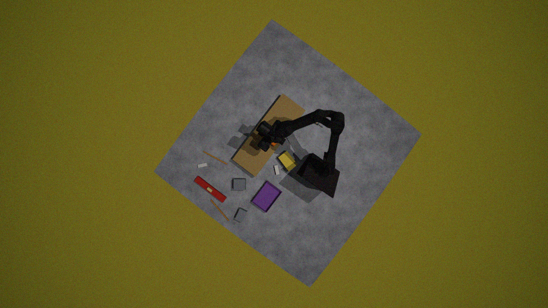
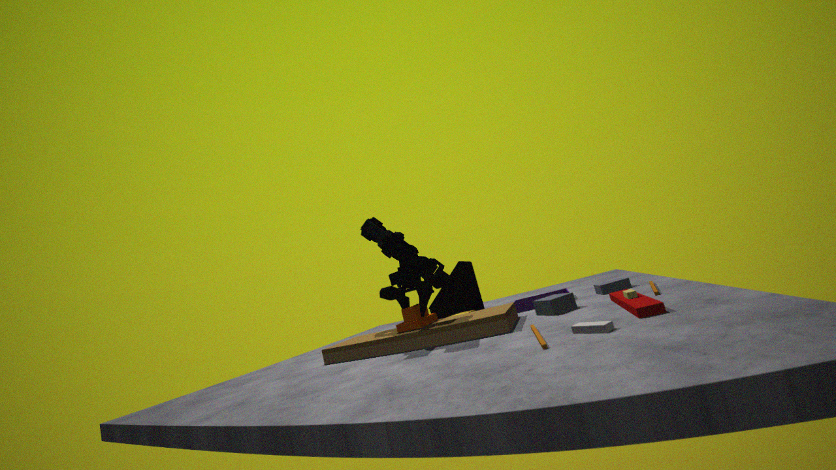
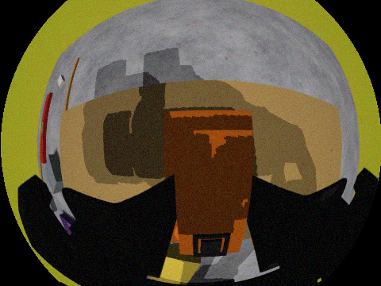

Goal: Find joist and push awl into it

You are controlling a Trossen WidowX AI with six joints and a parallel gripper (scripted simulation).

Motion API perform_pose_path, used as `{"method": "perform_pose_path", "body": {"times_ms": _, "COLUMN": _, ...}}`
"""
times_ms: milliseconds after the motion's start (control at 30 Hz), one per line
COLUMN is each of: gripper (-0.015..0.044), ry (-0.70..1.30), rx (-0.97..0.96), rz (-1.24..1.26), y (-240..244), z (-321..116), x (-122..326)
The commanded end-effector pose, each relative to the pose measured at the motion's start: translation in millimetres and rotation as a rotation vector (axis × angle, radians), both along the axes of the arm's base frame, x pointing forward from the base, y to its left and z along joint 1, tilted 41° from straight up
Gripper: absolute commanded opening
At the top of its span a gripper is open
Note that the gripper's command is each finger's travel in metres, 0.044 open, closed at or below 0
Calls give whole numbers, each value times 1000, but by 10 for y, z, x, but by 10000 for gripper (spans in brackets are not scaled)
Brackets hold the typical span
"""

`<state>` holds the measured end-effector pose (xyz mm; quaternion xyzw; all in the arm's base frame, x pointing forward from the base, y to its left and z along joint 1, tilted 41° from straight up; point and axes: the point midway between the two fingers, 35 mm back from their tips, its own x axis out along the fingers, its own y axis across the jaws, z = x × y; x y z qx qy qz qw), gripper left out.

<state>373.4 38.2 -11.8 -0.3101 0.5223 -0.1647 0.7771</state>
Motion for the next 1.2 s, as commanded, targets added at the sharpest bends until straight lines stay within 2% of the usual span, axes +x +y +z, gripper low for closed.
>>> {"method": "perform_pose_path", "body": {"times_ms": 0, "gripper": 0, "ry": 5, "rx": 3, "rz": 3, "y": 84, "z": -77, "x": -15}}
{"method": "perform_pose_path", "body": {"times_ms": 1167, "gripper": 0, "ry": 4, "rx": 8, "rz": 3, "y": 731, "z": -623, "x": -81}}
